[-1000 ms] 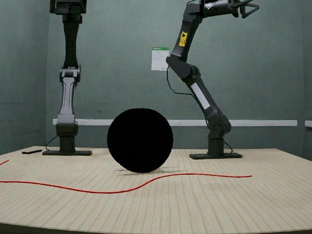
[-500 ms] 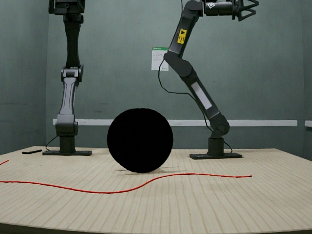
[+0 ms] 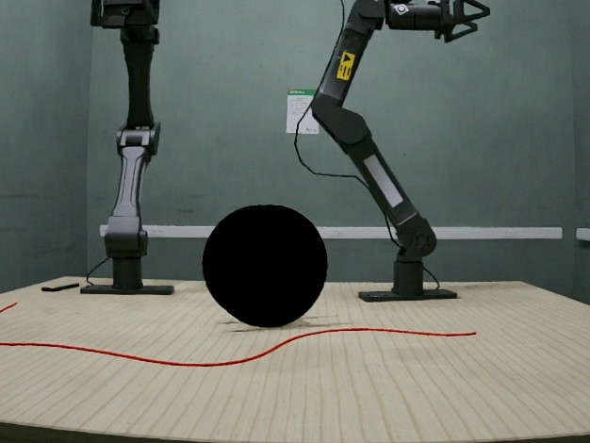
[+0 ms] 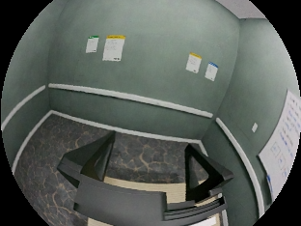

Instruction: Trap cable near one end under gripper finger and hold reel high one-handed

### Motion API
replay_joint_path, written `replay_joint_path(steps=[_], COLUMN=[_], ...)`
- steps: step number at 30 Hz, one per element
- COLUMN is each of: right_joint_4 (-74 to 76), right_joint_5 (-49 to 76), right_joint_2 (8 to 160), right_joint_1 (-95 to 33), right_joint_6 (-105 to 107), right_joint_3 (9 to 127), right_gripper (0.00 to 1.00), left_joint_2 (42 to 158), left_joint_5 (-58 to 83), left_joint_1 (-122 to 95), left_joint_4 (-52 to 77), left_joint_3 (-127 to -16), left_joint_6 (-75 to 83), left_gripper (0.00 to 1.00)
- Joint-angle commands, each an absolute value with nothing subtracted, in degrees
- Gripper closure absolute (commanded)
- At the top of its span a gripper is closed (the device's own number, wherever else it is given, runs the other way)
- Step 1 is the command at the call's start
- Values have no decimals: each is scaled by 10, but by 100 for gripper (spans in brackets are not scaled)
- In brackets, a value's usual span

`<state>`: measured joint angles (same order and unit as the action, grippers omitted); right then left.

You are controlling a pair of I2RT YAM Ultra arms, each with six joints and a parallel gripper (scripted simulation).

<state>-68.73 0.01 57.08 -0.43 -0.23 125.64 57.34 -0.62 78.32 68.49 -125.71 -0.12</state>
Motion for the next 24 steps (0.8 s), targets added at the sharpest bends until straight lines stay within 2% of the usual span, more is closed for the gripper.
replay_joint_path(steps=[1, 16, 24], right_joint_4=[-693, -693, -659], right_joint_5=[1, 1, 3], right_joint_2=[578, 579, 583], right_joint_1=[2, 3, 2], right_joint_6=[4, 4, 4], right_joint_3=[1276, 1273, 1226], right_gripper=[0, 0, 0], left_joint_2=[563, 564, 571], left_joint_5=[-2, 0, 1], left_joint_1=[796, 798, 798], left_joint_4=[694, 693, 659], left_joint_3=[-1272, -1269, -1228], left_joint_6=[4, 4, 4], left_gripper=[0, 0, 0])
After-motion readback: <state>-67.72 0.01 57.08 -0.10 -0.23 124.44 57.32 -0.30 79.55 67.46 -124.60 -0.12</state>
